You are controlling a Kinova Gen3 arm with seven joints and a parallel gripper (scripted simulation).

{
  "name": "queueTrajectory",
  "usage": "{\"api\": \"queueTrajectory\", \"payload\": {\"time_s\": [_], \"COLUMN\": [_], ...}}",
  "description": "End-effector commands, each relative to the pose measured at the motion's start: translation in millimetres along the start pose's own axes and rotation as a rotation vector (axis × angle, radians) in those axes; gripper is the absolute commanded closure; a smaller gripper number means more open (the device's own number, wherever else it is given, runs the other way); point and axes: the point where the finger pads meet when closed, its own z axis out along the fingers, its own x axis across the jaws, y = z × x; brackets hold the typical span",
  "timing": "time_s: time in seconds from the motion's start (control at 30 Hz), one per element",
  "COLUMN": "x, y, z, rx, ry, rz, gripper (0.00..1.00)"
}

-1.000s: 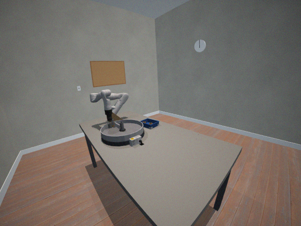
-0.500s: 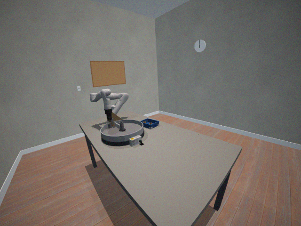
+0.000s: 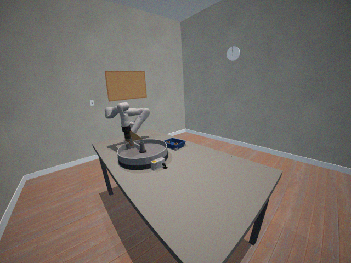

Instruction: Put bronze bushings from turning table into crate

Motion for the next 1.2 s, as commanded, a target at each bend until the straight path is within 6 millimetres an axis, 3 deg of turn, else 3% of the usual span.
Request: {"api": "queueTrajectory", "payload": {"time_s": [0.0,1.17], "x": [0.4,0.2], "y": [0.5,0.2], "z": [-1.1,-15.9], "rx": [-0.002,-0.001], "ry": [0.002,0.001], "rz": [0.0,0.0], "gripper": [1.0,1.0]}}
